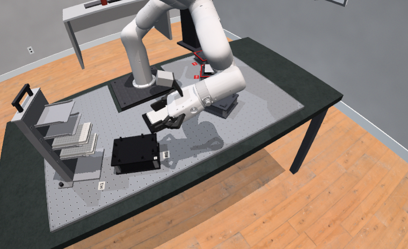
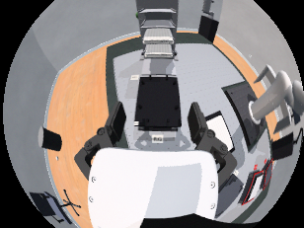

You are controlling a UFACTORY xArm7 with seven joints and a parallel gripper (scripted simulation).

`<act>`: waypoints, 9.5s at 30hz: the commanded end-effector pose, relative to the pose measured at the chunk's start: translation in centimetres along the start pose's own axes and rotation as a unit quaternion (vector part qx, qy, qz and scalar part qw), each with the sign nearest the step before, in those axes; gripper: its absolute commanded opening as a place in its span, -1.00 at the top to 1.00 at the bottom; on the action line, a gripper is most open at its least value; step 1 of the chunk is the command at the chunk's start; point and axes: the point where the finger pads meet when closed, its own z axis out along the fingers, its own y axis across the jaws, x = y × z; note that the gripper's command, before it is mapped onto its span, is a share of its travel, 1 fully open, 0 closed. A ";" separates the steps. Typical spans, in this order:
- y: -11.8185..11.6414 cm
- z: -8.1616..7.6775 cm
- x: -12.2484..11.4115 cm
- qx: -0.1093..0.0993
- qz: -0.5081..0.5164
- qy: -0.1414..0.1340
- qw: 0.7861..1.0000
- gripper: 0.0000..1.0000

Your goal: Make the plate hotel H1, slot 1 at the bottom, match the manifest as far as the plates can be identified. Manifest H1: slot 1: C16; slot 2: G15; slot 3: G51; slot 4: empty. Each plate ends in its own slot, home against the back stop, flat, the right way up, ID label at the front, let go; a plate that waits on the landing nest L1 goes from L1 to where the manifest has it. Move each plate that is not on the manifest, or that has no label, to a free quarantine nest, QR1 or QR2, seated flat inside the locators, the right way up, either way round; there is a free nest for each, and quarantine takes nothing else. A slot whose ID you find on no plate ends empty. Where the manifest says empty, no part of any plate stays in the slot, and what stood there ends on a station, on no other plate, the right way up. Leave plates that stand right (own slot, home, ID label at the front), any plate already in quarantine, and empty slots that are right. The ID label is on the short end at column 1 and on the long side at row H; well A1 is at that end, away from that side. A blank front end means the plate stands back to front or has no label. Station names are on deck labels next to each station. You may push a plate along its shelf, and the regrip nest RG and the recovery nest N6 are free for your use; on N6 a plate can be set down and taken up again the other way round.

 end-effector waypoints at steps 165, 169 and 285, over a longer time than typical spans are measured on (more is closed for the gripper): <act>0.0 17.7 0.9 -0.001 0.002 0.192 0.981 -1.00; 0.0 18.3 1.1 -0.001 0.002 0.192 0.981 -1.00; 0.0 23.9 3.4 -0.001 0.002 0.192 0.981 1.00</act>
